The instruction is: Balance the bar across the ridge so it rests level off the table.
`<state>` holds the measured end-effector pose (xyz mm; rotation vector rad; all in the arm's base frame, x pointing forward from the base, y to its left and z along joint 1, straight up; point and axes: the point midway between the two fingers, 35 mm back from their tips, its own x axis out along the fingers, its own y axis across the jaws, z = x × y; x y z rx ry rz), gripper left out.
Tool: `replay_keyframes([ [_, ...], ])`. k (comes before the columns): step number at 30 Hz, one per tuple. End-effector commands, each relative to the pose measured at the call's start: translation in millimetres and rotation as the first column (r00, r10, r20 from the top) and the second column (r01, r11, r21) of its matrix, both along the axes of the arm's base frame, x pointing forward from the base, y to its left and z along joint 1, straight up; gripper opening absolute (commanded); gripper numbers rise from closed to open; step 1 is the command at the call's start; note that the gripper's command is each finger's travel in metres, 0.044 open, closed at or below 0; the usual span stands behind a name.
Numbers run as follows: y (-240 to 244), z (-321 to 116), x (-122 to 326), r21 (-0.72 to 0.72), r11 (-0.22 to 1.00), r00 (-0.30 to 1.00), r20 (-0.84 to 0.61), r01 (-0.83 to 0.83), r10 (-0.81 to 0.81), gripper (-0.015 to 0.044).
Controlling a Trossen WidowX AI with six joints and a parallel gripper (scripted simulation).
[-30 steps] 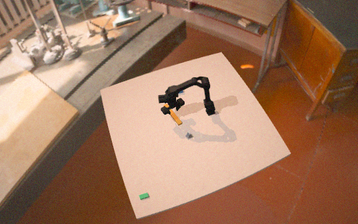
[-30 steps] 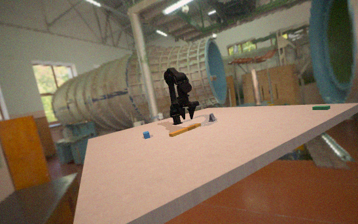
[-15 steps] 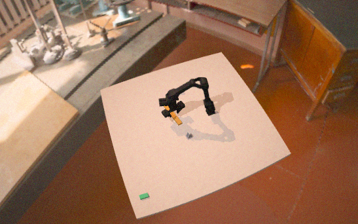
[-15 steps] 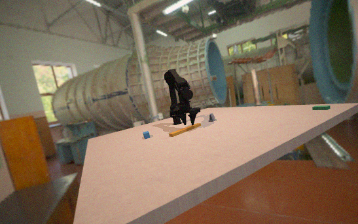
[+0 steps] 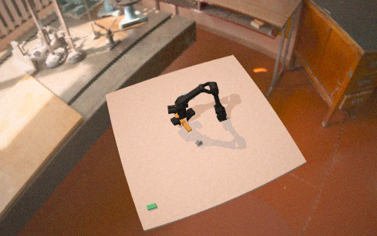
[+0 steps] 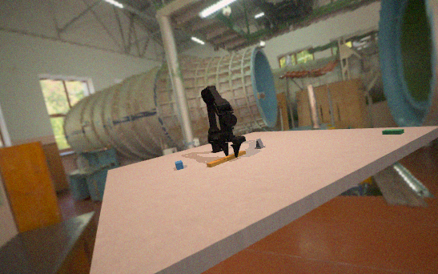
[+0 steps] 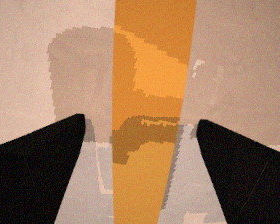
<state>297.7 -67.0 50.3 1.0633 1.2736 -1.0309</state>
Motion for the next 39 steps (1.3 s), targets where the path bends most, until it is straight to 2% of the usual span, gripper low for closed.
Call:
replay_keyframes([
  [1, 0, -1, -1, -0.005, 1.000, 1.000, -0.003, 0.003, -0.003, 0.0315],
  [8, 0, -1, -1, -0.005, 1.000, 1.000, -0.003, 0.003, -0.003, 0.0315],
  [14, 0, -1, -1, 0.000, 1.000, 1.000, -0.002, 0.000, 0.000, 0.0158],
  [22, 0, -1, -1, 0.000, 1.000, 1.000, -0.002, 0.000, 0.000, 0.0104],
  [26, 0, 5, 0, 0.000, 1.000, 1.000, -0.002, 0.000, 0.000, 0.0000],
  [39, -1, 38, 3, -0.002, 1.000, 1.000, -0.001, 0.001, -0.001, 0.0000],
])
